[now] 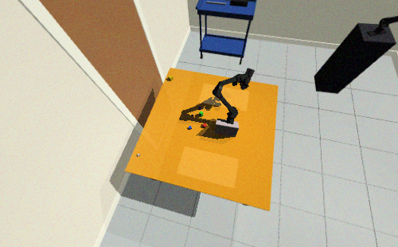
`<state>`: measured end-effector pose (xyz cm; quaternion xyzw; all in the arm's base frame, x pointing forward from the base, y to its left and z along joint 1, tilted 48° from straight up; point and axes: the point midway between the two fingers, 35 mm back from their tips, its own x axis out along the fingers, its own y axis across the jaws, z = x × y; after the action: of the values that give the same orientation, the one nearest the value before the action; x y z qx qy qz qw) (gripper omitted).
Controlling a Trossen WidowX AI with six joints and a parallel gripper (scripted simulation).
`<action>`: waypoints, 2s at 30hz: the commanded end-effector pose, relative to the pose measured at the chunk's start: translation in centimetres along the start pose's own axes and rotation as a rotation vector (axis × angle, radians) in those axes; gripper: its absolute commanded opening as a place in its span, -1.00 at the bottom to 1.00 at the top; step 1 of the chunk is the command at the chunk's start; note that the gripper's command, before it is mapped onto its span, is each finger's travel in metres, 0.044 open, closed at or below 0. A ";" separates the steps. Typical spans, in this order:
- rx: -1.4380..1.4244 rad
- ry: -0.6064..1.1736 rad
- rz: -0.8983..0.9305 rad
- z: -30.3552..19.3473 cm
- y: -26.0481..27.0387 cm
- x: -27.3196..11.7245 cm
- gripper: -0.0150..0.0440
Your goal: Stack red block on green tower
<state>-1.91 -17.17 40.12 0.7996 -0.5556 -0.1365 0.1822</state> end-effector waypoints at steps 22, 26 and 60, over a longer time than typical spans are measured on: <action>-0.064 -0.015 -0.251 3.1 -1.6 5.4 1.00; -0.085 -0.030 -0.311 3.9 -2.6 6.8 1.00; -0.544 -0.108 -0.939 9.2 -19.5 14.5 1.00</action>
<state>14.01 -26.37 24.75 0.8855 -0.1335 -0.3606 0.2608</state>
